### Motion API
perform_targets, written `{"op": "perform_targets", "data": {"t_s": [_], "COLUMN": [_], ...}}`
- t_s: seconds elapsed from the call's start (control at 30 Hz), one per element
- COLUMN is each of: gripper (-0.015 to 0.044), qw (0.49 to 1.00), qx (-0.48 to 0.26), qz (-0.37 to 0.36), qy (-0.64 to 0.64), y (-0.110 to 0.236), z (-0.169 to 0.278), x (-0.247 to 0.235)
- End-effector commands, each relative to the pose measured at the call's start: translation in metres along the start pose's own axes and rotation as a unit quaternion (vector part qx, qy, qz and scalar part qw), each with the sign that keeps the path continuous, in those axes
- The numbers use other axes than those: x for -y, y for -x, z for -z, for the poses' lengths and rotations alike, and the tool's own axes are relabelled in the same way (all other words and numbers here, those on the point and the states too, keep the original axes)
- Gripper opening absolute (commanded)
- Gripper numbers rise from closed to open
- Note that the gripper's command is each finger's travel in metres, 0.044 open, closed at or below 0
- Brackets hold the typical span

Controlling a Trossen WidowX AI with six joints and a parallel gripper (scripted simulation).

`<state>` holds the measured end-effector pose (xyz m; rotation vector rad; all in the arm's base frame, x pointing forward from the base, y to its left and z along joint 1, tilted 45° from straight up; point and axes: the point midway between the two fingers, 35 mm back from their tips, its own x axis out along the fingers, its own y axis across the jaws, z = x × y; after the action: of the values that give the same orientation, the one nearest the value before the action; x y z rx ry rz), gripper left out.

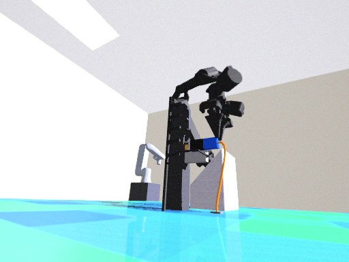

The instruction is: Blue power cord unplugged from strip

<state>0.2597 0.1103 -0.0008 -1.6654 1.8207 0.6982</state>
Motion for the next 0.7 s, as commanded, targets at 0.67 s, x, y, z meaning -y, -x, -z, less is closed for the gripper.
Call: {"op": "perform_targets", "data": {"t_s": [0.67], "gripper": [0.0440], "qw": [1.000], "qx": [0.002], "qz": [0.003], "qy": [0.000], "y": [0.012], "z": [-0.058], "x": [-0.001]}}
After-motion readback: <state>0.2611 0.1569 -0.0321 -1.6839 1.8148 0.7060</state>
